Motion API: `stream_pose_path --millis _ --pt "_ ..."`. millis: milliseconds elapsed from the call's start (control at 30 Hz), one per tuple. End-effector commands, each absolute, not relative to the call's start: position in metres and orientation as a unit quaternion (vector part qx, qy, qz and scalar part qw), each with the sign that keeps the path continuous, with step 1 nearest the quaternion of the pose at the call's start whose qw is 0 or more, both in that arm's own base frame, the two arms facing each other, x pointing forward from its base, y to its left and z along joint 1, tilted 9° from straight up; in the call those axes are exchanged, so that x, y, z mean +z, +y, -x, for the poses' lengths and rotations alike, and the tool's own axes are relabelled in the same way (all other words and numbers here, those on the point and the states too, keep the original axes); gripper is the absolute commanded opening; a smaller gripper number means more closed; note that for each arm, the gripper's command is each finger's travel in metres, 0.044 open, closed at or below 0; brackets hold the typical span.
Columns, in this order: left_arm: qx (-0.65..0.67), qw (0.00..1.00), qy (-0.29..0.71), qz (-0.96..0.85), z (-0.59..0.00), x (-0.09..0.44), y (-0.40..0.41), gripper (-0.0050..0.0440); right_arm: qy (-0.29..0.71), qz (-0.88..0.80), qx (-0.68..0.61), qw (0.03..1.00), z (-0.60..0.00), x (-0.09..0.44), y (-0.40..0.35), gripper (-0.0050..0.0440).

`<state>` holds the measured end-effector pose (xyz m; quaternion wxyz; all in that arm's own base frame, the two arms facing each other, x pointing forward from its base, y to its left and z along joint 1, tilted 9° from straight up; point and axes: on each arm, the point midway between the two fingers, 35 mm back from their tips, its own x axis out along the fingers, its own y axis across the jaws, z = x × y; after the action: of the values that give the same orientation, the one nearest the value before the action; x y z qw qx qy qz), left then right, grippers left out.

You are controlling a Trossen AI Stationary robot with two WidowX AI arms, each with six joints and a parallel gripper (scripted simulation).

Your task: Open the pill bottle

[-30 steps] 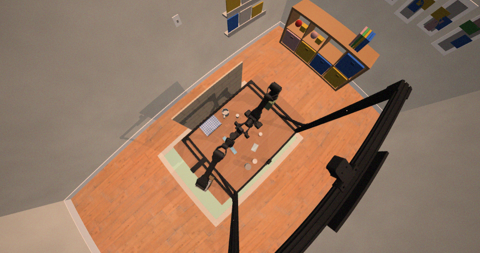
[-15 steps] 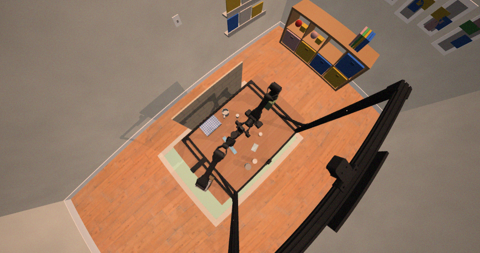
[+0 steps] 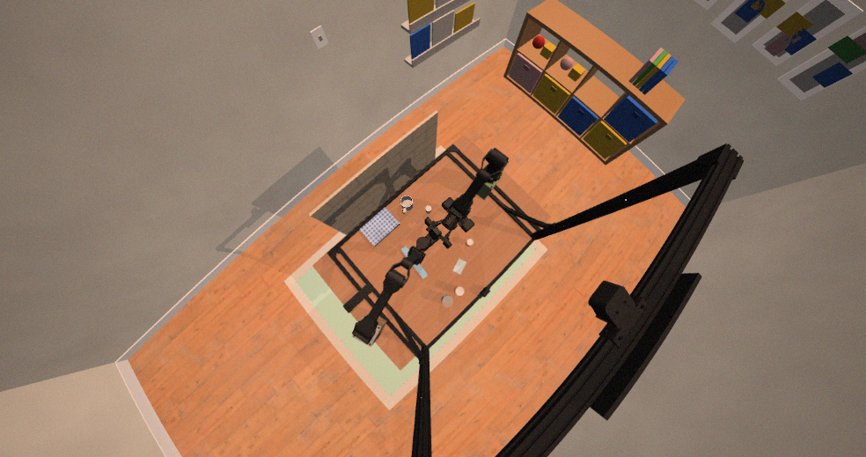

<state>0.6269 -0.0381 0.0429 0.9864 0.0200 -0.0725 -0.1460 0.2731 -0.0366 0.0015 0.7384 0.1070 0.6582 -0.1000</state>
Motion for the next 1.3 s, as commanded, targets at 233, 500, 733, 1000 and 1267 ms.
stream_pose_path --millis 233,500,733,1000,1267 --pt "-0.15 0.985 -0.06 0.06 -0.6288 0.0431 -0.0403 0.0 0.645 -0.106 -0.102 0.75 -0.2822 0.0052 -0.0385 0.0" --pt "-0.157 0.97 -0.041 0.184 -0.6292 0.0431 -0.0404 0.0 0.645 -0.106 -0.102 0.75 -0.2822 0.0052 -0.0385 0.0" --pt "-0.16 0.944 -0.023 0.288 -0.6295 0.0431 -0.0405 0.0 0.645 -0.106 -0.102 0.75 -0.2822 0.0052 -0.0385 0.0" --pt "-0.162 0.892 0.0 0.422 -0.63 0.0431 -0.0406 0.0 0.645 -0.106 -0.102 0.75 -0.2822 0.0052 -0.0385 0.0" --pt "-0.161 0.841 0.018 0.516 -0.6303 0.0431 -0.0406 0.0 0.645 -0.106 -0.102 0.75 -0.2822 0.0052 -0.0385 0.0"
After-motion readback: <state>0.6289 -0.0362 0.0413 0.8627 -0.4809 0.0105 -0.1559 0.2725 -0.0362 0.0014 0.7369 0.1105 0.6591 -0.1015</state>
